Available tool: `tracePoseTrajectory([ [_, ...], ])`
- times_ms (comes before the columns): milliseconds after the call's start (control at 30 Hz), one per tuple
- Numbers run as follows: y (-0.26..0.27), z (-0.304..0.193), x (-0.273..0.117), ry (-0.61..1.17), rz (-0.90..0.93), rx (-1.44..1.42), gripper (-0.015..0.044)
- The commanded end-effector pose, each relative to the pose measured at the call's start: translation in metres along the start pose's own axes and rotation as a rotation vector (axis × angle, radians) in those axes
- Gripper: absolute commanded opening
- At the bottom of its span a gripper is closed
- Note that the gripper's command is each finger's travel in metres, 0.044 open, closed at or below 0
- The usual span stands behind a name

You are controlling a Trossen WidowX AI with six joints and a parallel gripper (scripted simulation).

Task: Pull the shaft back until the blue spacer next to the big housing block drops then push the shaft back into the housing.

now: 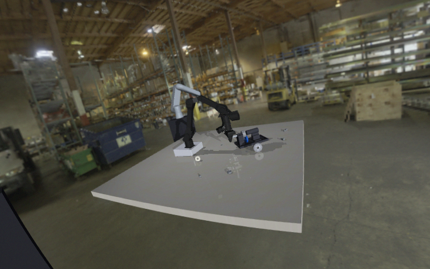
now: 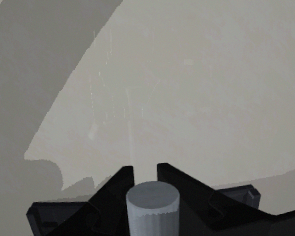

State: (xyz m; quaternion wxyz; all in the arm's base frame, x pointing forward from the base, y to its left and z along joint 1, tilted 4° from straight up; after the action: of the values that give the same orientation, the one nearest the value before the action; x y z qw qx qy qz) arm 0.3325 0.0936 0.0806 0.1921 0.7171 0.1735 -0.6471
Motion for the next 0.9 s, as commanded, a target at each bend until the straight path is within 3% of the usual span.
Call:
tracePoseTrajectory([
  [0, 0.0001, 0.0012, 0.0003, -0.002, 0.000, -0.002, 0.0000],
  [867, -0.0008, -0.0037, -0.0004, -0.002, 0.000, -0.002, 0.0000],
])
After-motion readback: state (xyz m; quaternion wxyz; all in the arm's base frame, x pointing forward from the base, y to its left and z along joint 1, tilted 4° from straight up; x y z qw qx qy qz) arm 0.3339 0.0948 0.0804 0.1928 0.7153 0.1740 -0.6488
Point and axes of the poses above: the point midway between the two fingers, 35 mm back from their tips, its own x axis out along the fingers, its own y axis across the jaws, z = x × y, the point moved 2 cm from there along -x, back along the fingers, and after that the axes turned 13 degrees about x, right-handed, at the moved point
